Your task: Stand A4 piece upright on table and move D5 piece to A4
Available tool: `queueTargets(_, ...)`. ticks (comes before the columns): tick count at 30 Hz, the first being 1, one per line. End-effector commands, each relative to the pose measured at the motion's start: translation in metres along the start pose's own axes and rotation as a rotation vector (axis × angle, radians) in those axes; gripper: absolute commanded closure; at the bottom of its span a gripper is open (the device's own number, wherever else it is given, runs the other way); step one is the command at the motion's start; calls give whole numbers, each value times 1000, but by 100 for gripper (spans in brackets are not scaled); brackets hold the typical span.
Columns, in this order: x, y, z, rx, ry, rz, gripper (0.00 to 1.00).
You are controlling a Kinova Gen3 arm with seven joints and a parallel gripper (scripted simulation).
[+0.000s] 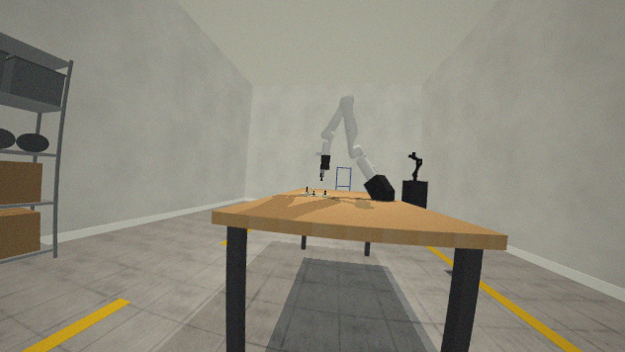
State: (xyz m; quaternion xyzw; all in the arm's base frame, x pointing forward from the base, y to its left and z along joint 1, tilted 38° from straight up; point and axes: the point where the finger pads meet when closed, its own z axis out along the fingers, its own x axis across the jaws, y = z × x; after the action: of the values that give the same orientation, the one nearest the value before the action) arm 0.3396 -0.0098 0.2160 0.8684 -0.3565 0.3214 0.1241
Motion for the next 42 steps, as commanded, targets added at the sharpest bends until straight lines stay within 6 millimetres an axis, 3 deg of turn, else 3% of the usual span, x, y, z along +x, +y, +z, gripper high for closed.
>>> queueTargets(1, 13, 14, 6, 9, -49, 72, 100)
queueTargets(23, 13, 15, 9, 9, -49, 72, 100)
queueTargets(42, 11, 14, 48, 9, -49, 72, 100)
